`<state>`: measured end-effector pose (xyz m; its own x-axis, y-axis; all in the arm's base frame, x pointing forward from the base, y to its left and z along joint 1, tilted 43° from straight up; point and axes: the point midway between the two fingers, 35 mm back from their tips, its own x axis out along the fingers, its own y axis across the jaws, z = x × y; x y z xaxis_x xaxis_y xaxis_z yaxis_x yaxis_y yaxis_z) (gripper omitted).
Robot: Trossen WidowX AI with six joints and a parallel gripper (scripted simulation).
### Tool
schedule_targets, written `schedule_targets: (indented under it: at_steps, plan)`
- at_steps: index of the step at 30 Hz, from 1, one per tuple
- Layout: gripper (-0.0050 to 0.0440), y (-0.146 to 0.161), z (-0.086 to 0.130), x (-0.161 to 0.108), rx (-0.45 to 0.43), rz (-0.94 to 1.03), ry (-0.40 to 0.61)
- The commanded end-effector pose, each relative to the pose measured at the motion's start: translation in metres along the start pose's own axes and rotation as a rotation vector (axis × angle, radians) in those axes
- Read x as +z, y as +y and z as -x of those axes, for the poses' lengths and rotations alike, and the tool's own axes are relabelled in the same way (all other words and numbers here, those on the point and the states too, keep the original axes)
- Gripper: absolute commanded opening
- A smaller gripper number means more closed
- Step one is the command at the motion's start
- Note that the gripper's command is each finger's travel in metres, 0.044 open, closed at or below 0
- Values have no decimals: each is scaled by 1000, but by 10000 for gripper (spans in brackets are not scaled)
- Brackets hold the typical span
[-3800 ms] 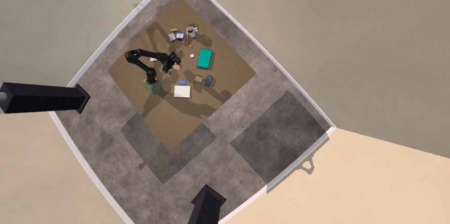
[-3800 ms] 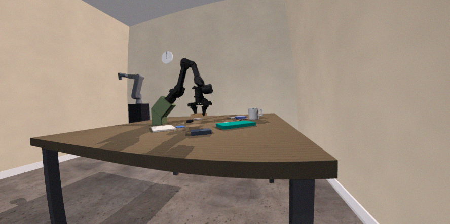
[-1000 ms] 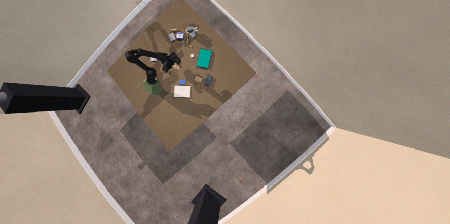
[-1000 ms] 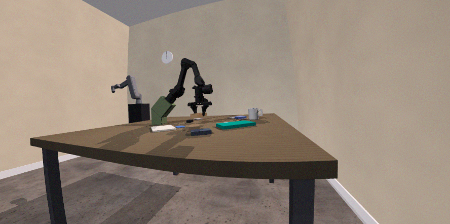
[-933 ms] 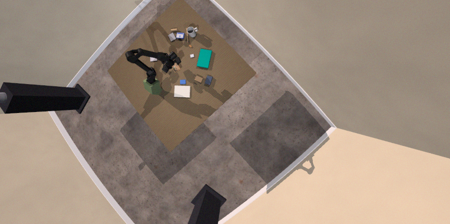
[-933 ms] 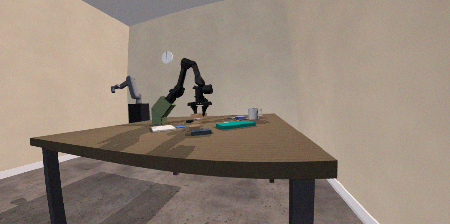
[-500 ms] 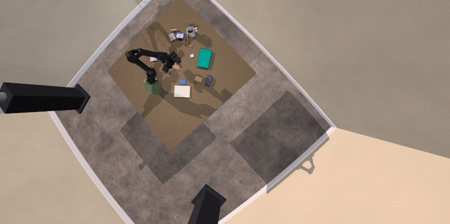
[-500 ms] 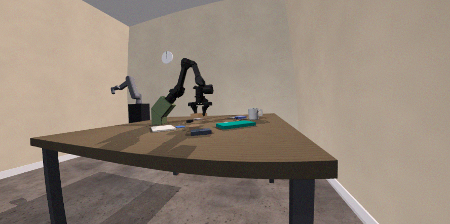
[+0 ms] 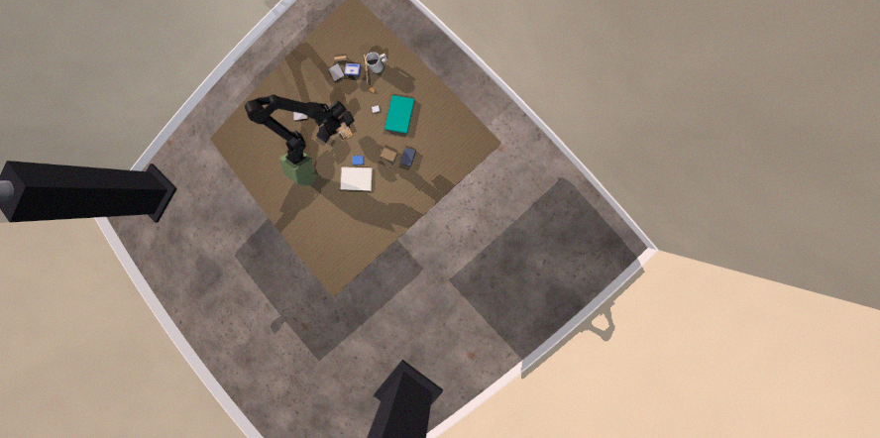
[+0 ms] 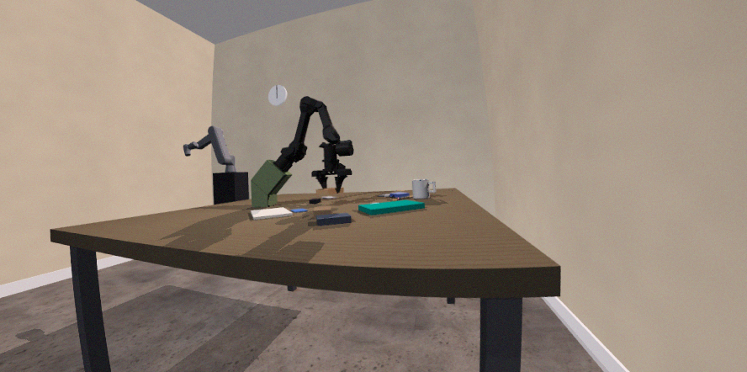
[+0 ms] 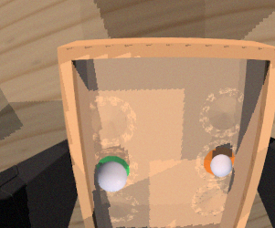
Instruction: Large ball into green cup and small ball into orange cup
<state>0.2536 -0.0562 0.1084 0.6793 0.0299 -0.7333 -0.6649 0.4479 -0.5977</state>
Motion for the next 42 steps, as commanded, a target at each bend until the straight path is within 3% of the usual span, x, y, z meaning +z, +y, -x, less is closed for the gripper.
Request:
schedule_targets:
  at_steps: [1,16,26,36,42]
  plan:
    - [0,-1,1,0,-6,-1,-3]
    - [0,-2,3,1,-5,1,-2]
    - [0,-3,-50,1,-4,3,1]
    - [0,-3,-51,1,-4,3,1]
    - [144,-4,-49,2,-7,8,-3]
